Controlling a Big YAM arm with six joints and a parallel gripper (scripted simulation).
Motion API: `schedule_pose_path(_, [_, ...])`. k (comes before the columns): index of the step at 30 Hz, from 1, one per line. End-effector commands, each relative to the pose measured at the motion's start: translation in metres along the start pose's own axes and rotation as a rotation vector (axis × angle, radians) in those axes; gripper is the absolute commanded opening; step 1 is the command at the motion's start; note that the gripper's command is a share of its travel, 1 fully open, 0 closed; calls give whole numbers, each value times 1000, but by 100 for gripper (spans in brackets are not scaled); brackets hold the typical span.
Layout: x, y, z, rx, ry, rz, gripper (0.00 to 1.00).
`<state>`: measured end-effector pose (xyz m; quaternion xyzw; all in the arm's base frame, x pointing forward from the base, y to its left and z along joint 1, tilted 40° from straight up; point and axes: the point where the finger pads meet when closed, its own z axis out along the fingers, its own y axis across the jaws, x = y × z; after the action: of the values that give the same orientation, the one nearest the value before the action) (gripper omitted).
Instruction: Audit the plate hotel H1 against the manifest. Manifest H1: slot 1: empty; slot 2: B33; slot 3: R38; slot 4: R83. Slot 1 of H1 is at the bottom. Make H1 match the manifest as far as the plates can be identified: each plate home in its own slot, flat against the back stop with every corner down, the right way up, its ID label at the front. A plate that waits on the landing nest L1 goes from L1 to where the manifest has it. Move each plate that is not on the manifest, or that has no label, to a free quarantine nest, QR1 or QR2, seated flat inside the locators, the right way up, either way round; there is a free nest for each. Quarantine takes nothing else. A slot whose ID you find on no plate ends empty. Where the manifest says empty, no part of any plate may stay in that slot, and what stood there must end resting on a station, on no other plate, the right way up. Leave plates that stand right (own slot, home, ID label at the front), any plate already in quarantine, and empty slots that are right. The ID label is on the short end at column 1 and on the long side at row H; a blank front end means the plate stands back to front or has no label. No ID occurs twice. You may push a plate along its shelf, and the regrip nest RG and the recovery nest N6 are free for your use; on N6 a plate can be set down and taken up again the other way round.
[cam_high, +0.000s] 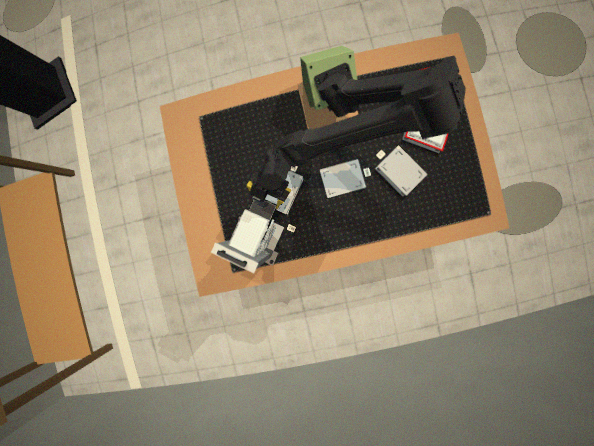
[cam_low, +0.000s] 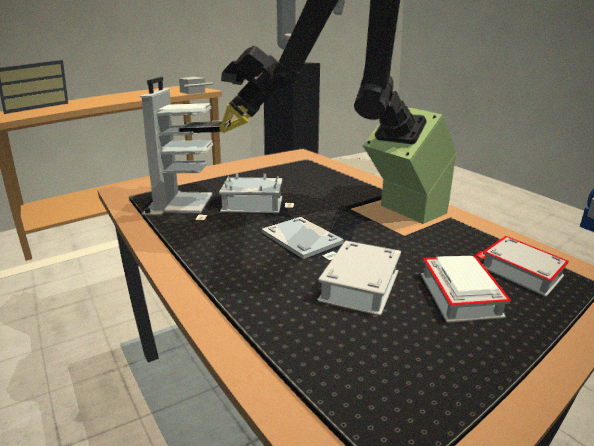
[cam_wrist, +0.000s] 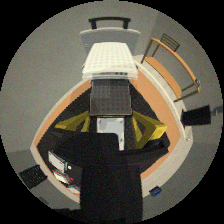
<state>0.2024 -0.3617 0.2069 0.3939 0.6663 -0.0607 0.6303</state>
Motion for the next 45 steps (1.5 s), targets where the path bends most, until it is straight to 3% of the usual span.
schedule_pose_path(1, [-22,2,2,-5,-39,-27,86])
schedule_pose_path(5, [-22,2,2,-5,-39,-27,86])
schedule_pose_path(6, [-35,5,5,-14,-60,-38,86])
schedule_pose_path(45, [-35,7,28,-19,-48,-28,86])
